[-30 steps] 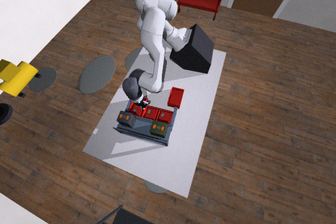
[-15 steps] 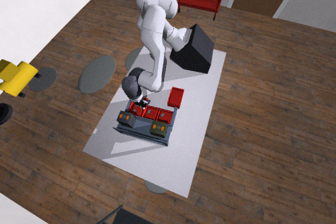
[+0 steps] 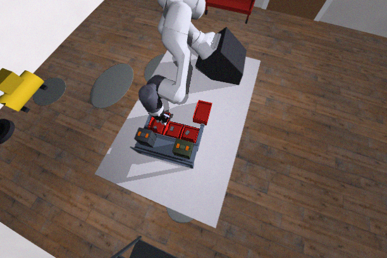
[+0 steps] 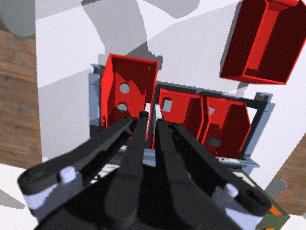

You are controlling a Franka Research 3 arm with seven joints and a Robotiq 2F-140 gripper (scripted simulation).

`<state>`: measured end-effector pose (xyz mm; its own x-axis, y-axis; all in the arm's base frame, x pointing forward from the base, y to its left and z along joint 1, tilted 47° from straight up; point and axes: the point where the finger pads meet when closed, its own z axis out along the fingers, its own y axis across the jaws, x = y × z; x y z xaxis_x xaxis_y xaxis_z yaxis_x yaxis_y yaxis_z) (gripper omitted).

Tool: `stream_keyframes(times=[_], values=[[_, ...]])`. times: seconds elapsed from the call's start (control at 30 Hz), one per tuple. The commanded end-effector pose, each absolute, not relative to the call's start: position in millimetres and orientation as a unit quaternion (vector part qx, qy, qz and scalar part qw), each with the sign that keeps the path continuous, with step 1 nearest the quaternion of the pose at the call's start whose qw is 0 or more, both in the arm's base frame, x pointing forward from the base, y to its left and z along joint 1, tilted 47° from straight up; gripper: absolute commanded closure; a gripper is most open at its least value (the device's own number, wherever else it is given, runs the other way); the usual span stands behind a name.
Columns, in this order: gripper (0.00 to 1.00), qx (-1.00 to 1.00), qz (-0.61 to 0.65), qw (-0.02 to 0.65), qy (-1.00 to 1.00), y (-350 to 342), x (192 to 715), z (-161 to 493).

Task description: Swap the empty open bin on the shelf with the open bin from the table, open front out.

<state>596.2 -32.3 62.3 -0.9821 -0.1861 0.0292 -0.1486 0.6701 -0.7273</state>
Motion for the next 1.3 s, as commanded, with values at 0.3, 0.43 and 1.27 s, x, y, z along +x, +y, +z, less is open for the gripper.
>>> stream_keyframes(times=[0.3,0.43,1.27], values=[[0.94,-0.088,-0.396,0.02,0.914,-20,589,76],[0.94,-0.088,-0.396,0.02,0.914,-15,588,81],[0.94,-0.088,-0.396,0.02,0.914,6,583,101]])
